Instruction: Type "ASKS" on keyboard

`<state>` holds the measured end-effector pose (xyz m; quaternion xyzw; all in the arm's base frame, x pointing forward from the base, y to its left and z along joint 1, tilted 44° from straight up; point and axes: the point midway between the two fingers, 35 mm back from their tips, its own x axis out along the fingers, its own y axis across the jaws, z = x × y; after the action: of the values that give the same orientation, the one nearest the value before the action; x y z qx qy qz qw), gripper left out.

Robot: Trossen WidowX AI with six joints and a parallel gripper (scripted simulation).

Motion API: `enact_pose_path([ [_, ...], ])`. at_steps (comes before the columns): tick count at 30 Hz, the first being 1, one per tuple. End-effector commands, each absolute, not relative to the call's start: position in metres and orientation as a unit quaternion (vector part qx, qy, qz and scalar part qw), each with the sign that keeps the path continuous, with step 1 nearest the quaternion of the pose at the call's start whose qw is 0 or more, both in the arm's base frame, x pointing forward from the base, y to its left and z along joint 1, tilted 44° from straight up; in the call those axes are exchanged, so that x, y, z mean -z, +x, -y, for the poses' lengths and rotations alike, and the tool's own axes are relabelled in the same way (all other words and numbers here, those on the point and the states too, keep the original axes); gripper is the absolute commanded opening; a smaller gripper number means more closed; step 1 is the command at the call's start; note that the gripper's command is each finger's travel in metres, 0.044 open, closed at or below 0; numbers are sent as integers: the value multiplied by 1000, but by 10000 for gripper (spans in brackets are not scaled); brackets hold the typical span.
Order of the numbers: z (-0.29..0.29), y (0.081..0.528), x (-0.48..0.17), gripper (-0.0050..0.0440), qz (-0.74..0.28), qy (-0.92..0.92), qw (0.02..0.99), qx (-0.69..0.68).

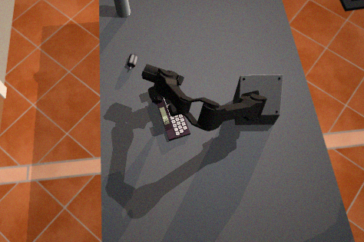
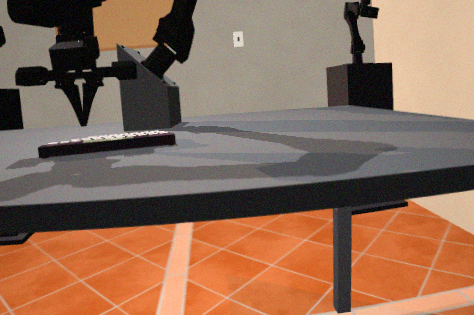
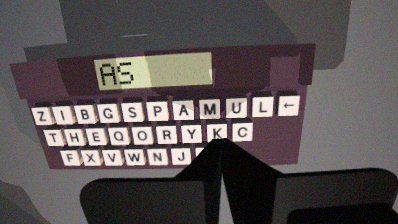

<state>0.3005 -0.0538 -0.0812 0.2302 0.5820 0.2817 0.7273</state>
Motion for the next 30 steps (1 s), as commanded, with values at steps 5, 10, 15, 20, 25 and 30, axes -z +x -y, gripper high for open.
enact_pose_path([
  [5,47,300,87,-50,-584,235,724,-283],
  [10,42,301,92,-50,-584,235,724,-283],
  [15,37,302,97,-50,-584,235,724,-283],
  [20,36,303,99,-50,-584,234,724,-283],
  [25,36,303,99,-50,-584,233,725,-283],
  [30,39,306,95,-50,-580,228,730,-282],
])
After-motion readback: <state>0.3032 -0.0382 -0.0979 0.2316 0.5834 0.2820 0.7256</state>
